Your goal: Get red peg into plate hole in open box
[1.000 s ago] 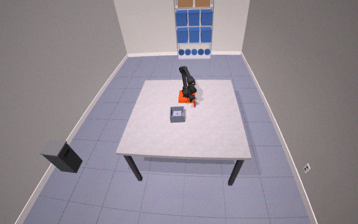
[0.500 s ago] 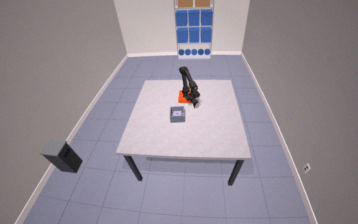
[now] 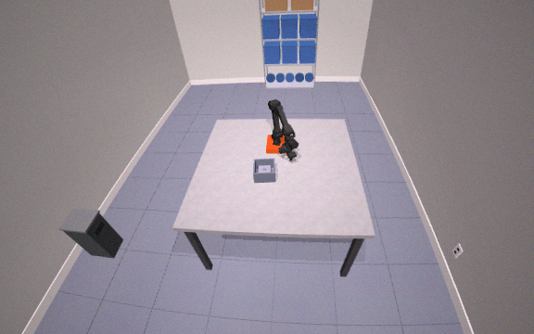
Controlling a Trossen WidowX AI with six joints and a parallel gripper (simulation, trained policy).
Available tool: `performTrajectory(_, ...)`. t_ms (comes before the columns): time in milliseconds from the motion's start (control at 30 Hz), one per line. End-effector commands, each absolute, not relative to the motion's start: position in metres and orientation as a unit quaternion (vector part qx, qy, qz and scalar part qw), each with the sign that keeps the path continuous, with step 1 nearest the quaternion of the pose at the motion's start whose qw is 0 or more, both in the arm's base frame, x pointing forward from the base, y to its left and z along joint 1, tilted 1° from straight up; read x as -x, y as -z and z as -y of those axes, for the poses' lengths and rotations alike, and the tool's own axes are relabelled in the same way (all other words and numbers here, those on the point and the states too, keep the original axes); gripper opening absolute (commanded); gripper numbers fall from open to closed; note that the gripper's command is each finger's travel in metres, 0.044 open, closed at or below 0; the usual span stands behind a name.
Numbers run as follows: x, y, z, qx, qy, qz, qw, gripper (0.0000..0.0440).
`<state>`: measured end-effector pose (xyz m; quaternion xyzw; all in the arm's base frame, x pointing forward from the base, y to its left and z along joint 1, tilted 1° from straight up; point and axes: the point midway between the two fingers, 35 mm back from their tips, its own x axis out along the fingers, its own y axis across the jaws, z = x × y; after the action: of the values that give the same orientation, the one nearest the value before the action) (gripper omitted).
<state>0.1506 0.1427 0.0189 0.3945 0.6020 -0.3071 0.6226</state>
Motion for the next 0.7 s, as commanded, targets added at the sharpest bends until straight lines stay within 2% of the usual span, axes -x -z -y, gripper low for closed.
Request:
performTrajectory(0, -0.148, -0.017, -0.143, -0.395, 0.307, -0.613, 0.612, 0.019)
performTrajectory(267, -0.149, -0.018, -0.144, -0.396, 0.3, -0.633, 0.594, 0.0)
performTrajectory(667, -0.178, -0.064, -0.141, -0.378, 0.248, -0.603, 0.657, 0.0003)
